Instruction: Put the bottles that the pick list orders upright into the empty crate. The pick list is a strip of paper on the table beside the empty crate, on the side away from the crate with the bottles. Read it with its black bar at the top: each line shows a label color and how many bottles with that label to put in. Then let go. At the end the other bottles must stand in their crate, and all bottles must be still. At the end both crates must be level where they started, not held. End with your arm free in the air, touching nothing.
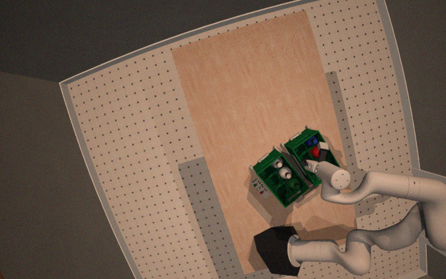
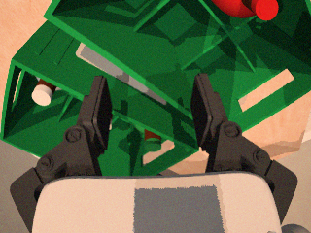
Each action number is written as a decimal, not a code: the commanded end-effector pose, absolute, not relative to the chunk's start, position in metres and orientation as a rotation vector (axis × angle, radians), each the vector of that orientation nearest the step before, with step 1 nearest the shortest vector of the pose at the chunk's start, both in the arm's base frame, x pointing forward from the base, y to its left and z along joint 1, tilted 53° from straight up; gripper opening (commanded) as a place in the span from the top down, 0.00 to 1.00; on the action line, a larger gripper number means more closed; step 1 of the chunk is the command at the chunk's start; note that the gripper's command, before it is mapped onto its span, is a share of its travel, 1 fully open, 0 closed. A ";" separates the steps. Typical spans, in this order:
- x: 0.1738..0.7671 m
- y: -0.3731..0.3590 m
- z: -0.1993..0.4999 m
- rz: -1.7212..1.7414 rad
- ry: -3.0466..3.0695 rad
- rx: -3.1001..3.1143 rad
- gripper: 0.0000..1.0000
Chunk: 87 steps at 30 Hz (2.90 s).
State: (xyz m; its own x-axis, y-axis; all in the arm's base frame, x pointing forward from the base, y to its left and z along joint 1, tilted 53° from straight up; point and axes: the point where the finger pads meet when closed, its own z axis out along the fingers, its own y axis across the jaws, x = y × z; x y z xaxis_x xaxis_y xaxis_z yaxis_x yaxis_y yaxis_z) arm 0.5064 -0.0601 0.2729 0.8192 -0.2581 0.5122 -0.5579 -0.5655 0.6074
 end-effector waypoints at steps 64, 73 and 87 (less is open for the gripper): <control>0.490 -0.157 0.340 0.472 -0.595 2.188 0.35; 0.491 -0.164 0.335 0.472 -0.595 2.188 0.35; 0.493 -0.177 0.325 0.472 -0.595 2.188 0.35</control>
State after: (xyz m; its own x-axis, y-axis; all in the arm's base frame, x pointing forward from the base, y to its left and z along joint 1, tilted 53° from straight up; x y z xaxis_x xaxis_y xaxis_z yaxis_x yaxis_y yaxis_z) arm 0.4924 -0.1733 0.3273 0.8200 -0.2581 0.5108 -0.5567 -0.5670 0.6071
